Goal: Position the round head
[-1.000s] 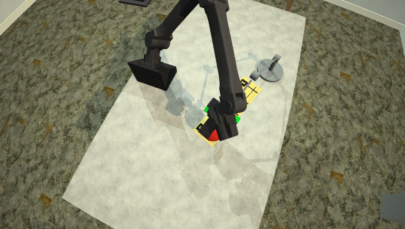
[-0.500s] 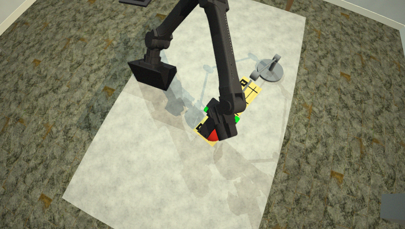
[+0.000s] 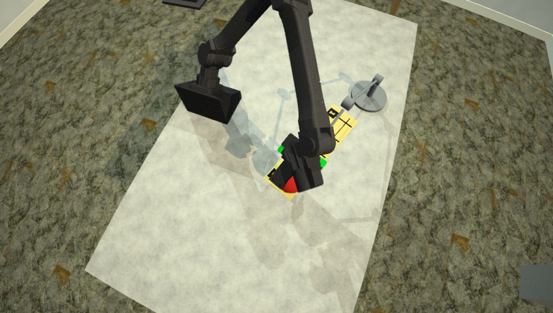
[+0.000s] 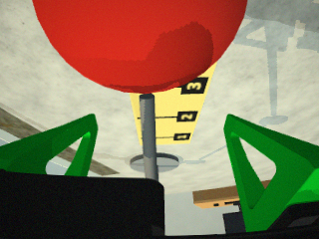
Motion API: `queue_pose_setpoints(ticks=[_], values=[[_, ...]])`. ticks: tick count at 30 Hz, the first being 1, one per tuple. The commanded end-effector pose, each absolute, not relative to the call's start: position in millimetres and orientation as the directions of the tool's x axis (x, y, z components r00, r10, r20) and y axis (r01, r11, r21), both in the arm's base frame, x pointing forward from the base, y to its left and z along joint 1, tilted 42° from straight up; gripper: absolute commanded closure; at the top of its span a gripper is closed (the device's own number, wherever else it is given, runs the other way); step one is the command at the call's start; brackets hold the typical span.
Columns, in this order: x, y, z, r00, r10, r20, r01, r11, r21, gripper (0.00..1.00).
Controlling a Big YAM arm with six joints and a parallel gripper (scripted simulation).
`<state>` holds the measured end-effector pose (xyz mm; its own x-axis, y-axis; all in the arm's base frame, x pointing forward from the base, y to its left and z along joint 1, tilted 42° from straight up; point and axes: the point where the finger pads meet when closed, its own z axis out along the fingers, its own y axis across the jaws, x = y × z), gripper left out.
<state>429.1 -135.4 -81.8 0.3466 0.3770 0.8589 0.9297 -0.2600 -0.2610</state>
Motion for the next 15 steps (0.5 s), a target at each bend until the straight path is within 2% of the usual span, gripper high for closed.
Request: queue_pose_setpoints(ticks=[1, 15], values=[[432.8, -140.5, -78.6, 0.338, 0.383, 0.86, 0.932, -0.266, -0.247, 0.0], [430.9, -139.1, -79.1, 0.342, 0.38, 0.859, 0.93, -0.266, -0.252, 0.0]])
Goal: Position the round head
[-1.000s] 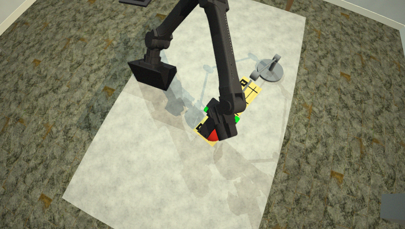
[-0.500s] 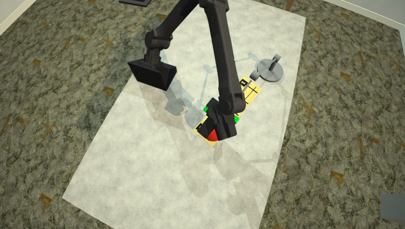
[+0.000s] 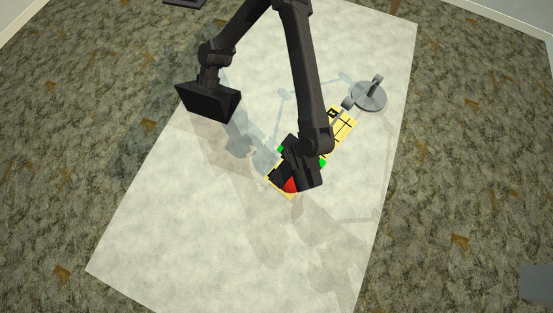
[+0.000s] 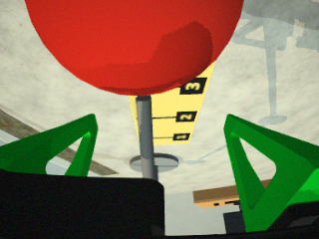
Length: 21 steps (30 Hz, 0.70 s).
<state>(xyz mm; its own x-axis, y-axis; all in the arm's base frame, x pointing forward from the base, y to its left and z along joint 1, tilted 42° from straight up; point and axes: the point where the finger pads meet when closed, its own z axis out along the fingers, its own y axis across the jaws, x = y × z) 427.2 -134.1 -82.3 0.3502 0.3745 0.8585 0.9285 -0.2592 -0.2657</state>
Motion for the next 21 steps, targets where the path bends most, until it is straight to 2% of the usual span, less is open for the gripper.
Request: queue_pose_setpoints(ticks=[1, 21], values=[[430.9, -139.1, -79.1, 0.342, 0.38, 0.859, 0.93, -0.266, -0.252, 0.0], [427.1, -144.9, -75.6, 0.346, 0.377, 0.859, 0.929, -0.265, -0.259, 0.0]])
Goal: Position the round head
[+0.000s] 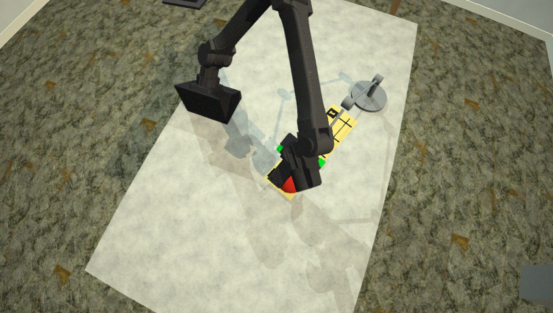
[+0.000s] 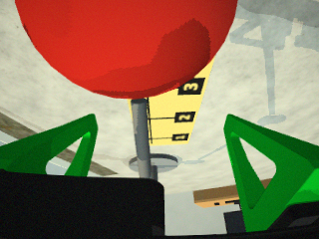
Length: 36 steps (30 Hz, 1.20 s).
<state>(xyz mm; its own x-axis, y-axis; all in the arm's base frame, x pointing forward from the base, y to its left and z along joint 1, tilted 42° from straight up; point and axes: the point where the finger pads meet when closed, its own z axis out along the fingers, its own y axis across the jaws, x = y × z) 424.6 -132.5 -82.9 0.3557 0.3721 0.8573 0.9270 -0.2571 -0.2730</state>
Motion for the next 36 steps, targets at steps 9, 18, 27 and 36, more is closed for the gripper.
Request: queue_pose_setpoints(ticks=[9, 18, 27, 36], values=[[419.8, -177.6, -57.1, 0.349, 0.375, 0.859, 0.928, -0.264, -0.262, 0.0], [413.4, -199.1, -45.0, 0.357, 0.372, 0.857, 0.926, -0.262, -0.273, 0.0], [404.0, -220.0, -33.3, 0.379, 0.363, 0.851, 0.919, -0.255, -0.301, 0.0], [402.3, -232.6, -26.2, 0.392, 0.359, 0.847, 0.915, -0.249, -0.318, 0.0]])
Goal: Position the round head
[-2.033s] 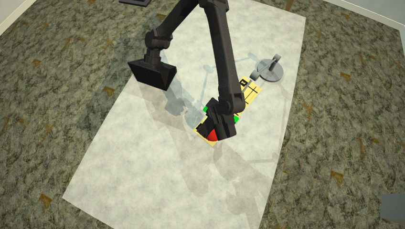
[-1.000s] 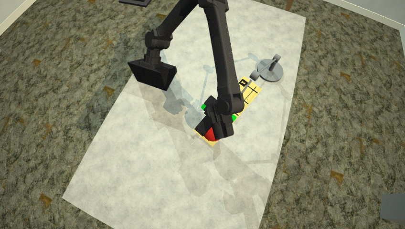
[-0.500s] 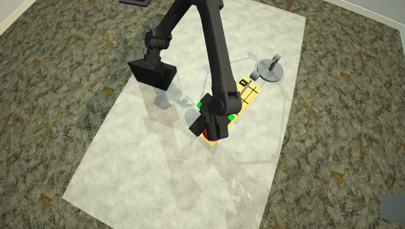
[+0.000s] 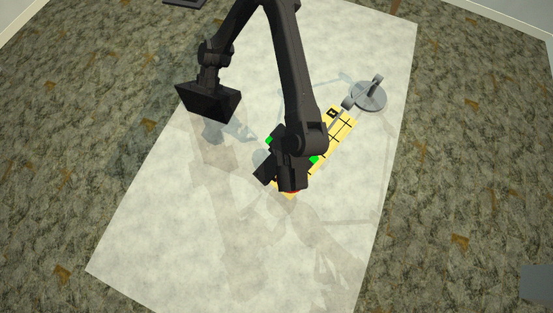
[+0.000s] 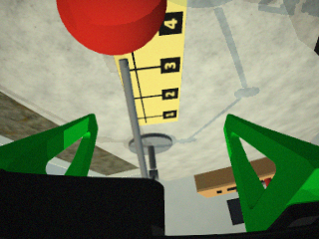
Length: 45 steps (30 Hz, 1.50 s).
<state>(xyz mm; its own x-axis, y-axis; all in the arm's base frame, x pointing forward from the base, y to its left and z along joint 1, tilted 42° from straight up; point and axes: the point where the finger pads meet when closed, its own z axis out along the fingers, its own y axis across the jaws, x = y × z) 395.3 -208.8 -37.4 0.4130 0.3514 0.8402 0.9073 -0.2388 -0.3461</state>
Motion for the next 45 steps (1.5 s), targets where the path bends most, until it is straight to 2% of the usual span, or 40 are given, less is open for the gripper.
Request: queue_pose_setpoints(ticks=[1, 13, 45], values=[[402.7, -234.0, -25.4, 0.393, 0.358, 0.847, 0.914, -0.248, -0.32, 0.0], [406.3, -248.0, -17.3, 0.406, 0.355, 0.842, 0.91, -0.237, -0.34, 0.0], [399.8, -222.9, -32.8, 0.406, 0.376, 0.833, 0.91, -0.252, -0.329, 0.0]])
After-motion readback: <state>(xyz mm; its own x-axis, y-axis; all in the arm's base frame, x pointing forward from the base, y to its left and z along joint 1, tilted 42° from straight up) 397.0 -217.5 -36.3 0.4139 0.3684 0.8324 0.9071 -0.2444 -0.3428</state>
